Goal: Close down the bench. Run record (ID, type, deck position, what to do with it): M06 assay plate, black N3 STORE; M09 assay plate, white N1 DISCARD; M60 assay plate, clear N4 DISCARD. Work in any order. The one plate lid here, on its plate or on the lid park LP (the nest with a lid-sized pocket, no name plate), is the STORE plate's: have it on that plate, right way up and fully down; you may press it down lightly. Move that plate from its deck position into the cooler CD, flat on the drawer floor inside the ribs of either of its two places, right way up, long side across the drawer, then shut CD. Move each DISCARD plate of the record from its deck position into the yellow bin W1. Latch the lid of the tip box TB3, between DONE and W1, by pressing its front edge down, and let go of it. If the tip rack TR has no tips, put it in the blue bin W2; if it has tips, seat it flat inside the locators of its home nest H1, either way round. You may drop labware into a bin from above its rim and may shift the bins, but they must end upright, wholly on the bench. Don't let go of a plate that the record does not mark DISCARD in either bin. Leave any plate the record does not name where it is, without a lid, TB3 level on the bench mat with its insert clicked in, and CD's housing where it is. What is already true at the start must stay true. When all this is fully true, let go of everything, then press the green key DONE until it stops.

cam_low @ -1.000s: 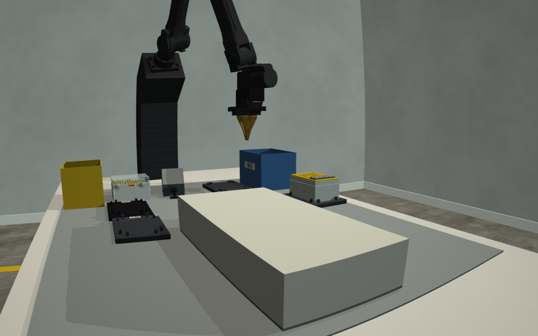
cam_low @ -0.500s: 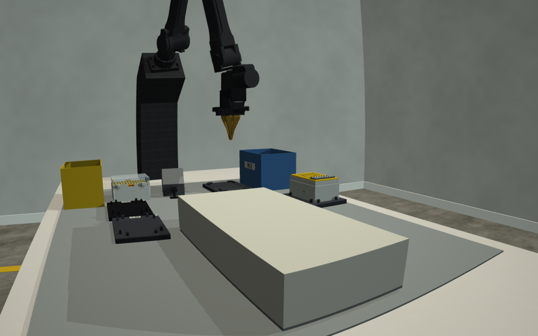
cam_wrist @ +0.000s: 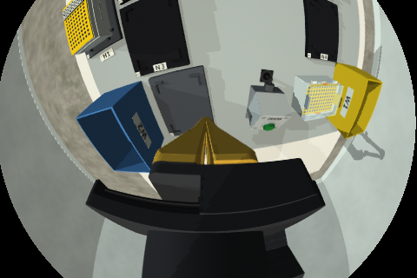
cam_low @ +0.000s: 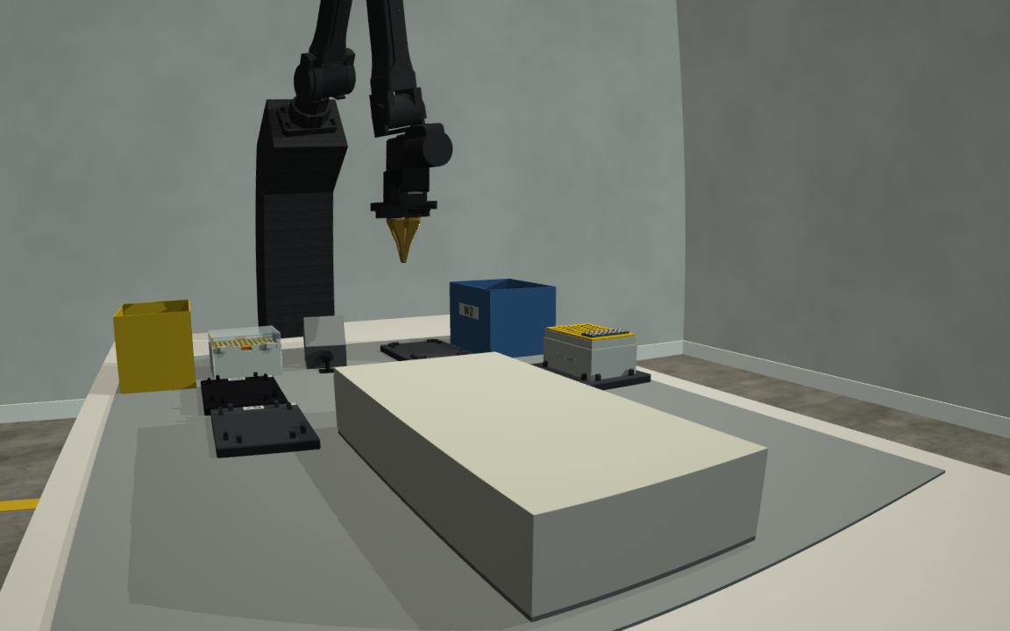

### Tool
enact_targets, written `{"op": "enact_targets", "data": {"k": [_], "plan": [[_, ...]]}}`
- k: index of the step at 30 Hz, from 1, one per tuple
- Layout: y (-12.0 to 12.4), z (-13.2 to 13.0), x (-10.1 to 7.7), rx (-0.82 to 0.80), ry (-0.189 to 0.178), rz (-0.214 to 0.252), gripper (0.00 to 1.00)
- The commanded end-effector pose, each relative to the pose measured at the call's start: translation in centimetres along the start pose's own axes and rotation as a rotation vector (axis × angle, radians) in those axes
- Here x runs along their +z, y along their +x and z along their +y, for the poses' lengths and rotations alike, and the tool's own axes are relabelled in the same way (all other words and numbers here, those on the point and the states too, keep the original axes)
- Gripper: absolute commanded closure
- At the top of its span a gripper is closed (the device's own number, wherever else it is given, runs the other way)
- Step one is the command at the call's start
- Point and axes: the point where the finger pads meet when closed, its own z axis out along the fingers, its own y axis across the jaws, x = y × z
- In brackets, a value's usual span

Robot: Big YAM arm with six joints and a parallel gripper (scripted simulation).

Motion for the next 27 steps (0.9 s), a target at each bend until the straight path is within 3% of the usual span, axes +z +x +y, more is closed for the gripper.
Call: {"op": "enact_targets", "data": {"k": [1, 27], "plan": [[0.0, -1.4, -0.4, -0.01, 0.002, -0.027, 1.0], [6.8, -9.5, -0.5, -0.015, 0.014, 0.012, 1.0]]}}
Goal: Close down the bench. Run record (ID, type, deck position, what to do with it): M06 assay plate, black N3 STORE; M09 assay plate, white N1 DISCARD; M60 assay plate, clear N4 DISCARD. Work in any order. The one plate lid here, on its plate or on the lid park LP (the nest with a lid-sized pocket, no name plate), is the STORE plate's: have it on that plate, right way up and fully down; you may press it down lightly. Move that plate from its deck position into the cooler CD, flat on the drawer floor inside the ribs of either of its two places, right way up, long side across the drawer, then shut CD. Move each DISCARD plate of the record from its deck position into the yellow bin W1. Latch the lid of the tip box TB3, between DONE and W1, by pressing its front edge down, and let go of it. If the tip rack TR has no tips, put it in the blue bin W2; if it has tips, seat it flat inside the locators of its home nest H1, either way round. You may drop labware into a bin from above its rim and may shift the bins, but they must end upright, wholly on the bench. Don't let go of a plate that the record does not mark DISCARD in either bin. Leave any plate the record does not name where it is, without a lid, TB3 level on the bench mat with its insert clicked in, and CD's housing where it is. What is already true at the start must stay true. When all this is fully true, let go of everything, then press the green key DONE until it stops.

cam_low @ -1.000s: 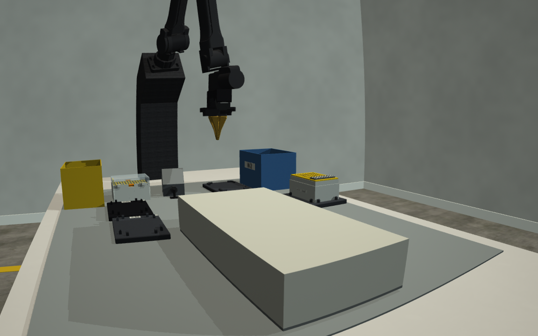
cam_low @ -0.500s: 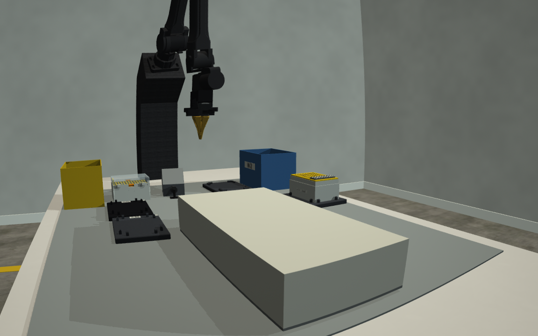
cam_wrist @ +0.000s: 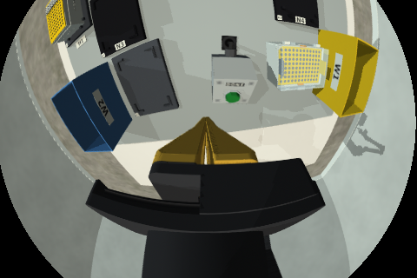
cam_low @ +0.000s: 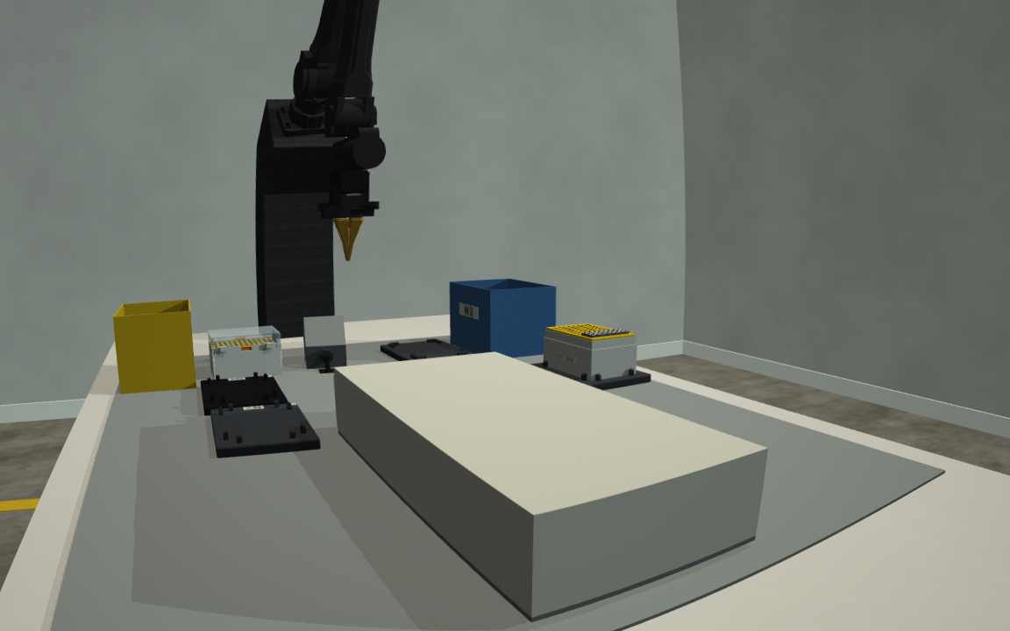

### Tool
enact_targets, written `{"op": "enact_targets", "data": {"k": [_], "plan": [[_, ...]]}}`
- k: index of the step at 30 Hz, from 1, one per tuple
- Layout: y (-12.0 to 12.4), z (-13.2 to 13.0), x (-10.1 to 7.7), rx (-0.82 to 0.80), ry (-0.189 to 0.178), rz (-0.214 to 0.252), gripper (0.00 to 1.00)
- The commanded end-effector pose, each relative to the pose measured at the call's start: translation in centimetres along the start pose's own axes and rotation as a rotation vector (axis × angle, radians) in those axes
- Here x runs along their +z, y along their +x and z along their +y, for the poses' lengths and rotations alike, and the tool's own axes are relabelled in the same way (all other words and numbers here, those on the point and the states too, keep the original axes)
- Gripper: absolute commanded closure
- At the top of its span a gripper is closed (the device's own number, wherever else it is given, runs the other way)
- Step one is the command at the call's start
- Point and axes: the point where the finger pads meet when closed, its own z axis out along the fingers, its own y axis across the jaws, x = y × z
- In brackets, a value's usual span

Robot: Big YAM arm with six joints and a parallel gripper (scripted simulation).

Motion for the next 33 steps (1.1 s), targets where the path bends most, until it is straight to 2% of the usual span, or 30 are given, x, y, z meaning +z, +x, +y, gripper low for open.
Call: {"op": "enact_targets", "data": {"k": [1, 15, 18, 19, 22, 24, 29, 30, 33], "plan": [[0.7, -0.8, -0.1, -0.024, 0.007, -0.001, 1.0], [4.3, -5.3, -0.6, -0.02, 0.007, 0.008, 1.0], [4.0, -5.3, -0.5, -0.021, 0.006, 0.004, 1.0], [1.5, -4.1, -0.3, -0.042, -0.018, -0.052, 1.0], [1.7, -4.2, -0.2, -0.04, -0.015, -0.043, 1.0], [3.2, -4.8, -0.4, -0.019, -0.001, -0.01, 1.0], [3.2, -4.8, -0.4, -0.019, -0.001, -0.01, 1.0], [2.4, -4.6, 0.3, -0.034, -0.007, -0.023, 1.0], [2.5, -4.4, 1.1, -0.039, -0.009, -0.022, 1.0]]}}
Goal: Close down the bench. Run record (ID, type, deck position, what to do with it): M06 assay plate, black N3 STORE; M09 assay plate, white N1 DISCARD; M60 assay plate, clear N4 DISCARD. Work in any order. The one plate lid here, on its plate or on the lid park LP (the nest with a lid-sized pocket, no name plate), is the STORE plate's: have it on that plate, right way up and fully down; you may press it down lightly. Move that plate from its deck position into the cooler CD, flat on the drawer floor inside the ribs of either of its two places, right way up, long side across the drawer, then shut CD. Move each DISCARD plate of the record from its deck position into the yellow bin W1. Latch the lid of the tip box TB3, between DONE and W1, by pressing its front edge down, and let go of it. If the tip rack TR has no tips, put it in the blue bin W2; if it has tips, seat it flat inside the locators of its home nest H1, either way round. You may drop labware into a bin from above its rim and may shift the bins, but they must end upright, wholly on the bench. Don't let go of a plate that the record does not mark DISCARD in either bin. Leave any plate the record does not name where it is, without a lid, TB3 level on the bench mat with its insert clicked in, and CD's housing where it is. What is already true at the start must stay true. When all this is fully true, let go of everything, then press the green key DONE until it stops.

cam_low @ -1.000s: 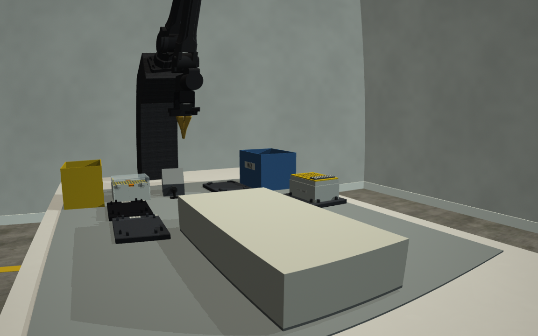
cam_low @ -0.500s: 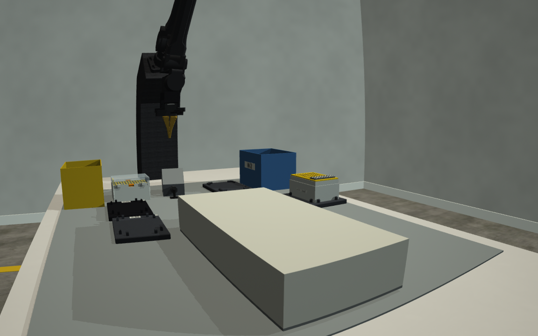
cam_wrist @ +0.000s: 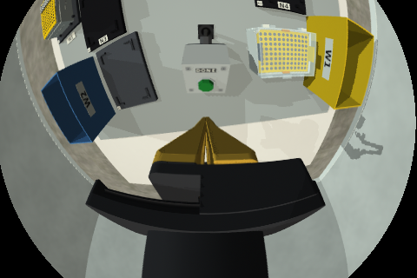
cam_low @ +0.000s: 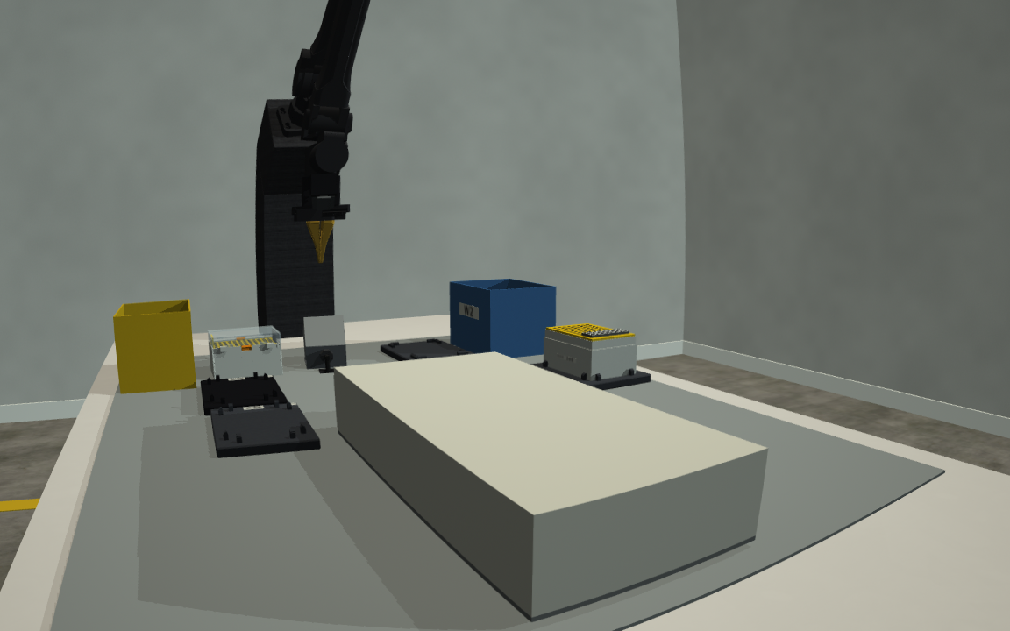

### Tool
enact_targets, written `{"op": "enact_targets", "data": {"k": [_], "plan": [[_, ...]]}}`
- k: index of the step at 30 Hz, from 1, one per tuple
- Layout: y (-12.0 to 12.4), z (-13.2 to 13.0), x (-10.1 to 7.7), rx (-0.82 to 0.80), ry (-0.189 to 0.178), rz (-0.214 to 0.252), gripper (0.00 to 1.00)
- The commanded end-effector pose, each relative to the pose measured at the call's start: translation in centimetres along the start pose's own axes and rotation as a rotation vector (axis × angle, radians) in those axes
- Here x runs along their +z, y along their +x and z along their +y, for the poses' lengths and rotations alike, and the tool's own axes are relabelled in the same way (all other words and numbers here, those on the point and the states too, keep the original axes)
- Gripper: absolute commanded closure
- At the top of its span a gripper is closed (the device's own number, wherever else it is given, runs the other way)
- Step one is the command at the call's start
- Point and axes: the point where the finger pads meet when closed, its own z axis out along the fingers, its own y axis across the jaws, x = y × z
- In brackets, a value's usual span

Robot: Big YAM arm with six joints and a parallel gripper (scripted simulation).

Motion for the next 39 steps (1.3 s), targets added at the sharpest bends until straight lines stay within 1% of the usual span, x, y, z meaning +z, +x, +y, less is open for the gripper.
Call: {"op": "enact_targets", "data": {"k": [1, 3, 6, 17, 19, 34, 36, 37, 39], "plan": [[0.0, 0.4, 0.7, -0.024, -0.007, -0.004, 1.0], [0.0, 0.1, 1.0, -0.018, -0.002, -0.005, 1.0], [0.1, 0.4, 1.8, -0.015, -0.006, -0.003, 1.0], [0.1, 0.3, 4.7, 0.0, -0.004, -0.003, 1.0], [0.1, 0.3, 4.7, 0.0, -0.004, -0.003, 1.0], [0.2, 0.2, 8.6, 0.001, -0.003, -0.002, 1.0], [0.2, 0.2, 8.6, 0.001, -0.003, -0.002, 1.0], [0.3, 0.2, 7.7, 0.003, -0.002, -0.006, 1.0], [0.3, 0.2, 7.6, 0.003, -0.003, -0.007, 1.0]]}}
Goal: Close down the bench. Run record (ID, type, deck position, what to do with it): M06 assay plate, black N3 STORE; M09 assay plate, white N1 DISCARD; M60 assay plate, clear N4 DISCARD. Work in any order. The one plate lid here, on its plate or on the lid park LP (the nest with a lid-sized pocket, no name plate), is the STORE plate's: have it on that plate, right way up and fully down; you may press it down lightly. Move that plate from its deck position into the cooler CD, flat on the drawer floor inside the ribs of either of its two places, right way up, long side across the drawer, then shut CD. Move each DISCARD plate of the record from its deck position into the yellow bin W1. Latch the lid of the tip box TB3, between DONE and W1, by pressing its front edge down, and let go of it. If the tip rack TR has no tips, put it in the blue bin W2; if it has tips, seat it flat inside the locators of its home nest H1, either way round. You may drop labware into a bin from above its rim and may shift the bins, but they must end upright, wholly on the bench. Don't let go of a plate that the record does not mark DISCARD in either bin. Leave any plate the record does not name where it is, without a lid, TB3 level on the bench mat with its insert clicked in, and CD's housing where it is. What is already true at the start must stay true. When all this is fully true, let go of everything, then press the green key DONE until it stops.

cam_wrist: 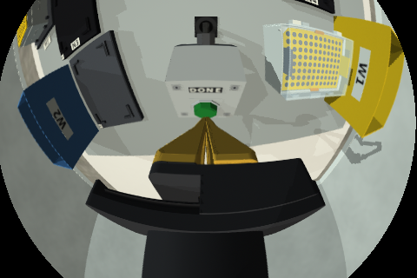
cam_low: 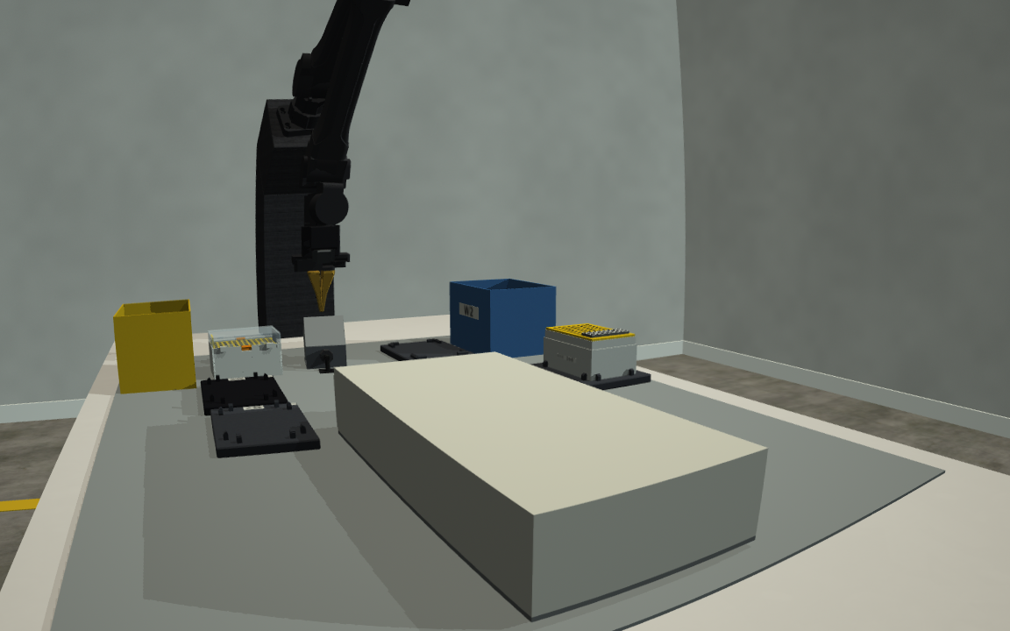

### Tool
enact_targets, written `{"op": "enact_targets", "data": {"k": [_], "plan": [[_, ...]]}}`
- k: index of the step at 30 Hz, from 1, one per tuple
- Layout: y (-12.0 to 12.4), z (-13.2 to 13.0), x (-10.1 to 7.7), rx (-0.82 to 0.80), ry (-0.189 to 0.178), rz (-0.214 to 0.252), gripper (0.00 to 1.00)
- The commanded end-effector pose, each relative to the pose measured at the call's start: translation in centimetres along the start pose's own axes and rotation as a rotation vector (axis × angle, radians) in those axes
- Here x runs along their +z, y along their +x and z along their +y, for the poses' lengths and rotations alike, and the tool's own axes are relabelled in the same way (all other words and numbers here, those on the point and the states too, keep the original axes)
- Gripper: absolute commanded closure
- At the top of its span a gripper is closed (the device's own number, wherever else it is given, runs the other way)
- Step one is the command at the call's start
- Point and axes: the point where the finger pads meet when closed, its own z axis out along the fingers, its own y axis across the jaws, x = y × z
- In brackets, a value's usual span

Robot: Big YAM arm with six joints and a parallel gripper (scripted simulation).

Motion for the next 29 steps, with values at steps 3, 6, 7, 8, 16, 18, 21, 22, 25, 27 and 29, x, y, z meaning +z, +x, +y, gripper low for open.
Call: {"op": "enact_targets", "data": {"k": [3, 6, 7, 8, 16, 18, 21, 22, 25, 27, 29], "plan": [[0.6, -0.1, -0.6, 0.003, 0.002, 0.006, 1.0], [0.6, -0.1, -0.6, 0.003, 0.002, 0.006, 1.0], [0.6, 0.1, -0.1, 0.011, 0.0, 0.002, 1.0], [0.1, 0.2, 0.2, 0.009, -0.002, -0.008, 1.0], [0.2, 0.3, 0.5, 0.008, -0.004, -0.006, 1.0], [0.0, 0.4, 0.8, 0.006, -0.005, -0.009, 1.0], [0.0, 0.3, 1.0, 0.008, -0.004, -0.01, 1.0], [0.0, 0.3, 1.0, 0.008, -0.004, -0.01, 1.0], [0.0, 0.4, 1.2, 0.007, -0.005, -0.009, 1.0], [0.0, 0.4, 1.4, 0.007, -0.005, -0.009, 1.0], [0.0, 0.3, 1.5, 0.008, -0.004, -0.01, 1.0]]}}
